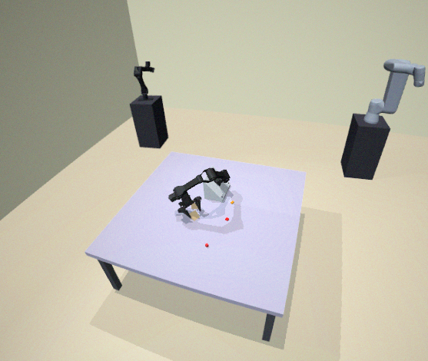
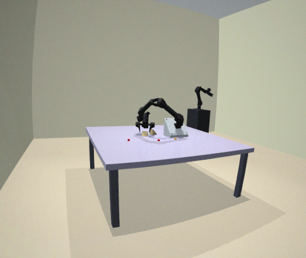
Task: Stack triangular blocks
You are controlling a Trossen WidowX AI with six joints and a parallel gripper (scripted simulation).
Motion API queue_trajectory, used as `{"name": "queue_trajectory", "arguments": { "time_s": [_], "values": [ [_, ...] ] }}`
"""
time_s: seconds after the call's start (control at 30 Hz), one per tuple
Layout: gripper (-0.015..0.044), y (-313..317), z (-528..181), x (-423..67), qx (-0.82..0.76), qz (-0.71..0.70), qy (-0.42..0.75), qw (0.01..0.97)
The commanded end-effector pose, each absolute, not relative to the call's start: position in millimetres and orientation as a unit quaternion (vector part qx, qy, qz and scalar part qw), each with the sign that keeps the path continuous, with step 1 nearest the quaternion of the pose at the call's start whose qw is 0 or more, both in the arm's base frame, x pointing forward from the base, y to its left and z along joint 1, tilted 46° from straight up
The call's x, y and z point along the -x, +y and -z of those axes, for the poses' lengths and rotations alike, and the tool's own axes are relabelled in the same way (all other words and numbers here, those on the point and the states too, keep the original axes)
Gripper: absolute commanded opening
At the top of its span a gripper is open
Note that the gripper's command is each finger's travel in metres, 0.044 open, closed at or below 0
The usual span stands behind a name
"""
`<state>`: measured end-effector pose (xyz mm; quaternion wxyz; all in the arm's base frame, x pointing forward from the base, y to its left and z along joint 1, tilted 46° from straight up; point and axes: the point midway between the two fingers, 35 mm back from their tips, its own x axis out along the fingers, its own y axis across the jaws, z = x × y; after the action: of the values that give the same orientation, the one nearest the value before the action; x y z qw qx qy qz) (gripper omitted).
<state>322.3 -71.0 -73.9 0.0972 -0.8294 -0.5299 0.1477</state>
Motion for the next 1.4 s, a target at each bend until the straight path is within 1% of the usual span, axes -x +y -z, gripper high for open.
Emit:
{"name": "queue_trajectory", "arguments": {
  "time_s": [0.0,0.17,0.33,0.43,0.5,0.6,0.73,0.8,0.83,1.17,1.37],
  "values": [
    [0.0440,-86,60,-322,0.832,-0.154,-0.524,0.094],
    [0.0440,-138,4,-311,0.843,-0.178,-0.499,0.088],
    [0.0440,-140,4,-314,0.847,-0.176,-0.496,0.078],
    [0.0440,-111,7,-315,0.778,-0.269,-0.565,0.053],
    [0.0440,-93,10,-316,0.717,-0.354,-0.600,0.017],
    [0.0440,-75,13,-320,0.632,-0.479,-0.607,-0.060],
    [0.0440,-61,5,-340,0.549,-0.613,-0.535,-0.191],
    [0.0440,-55,-4,-354,0.529,-0.654,-0.477,-0.255],
    [0.0440,-53,-7,-358,0.525,-0.663,-0.459,-0.272],
    [0.0440,-52,-7,-359,0.524,-0.665,-0.453,-0.278],
    [0.0440,-48,37,-349,0.524,-0.665,-0.454,-0.278]
  ]
}}
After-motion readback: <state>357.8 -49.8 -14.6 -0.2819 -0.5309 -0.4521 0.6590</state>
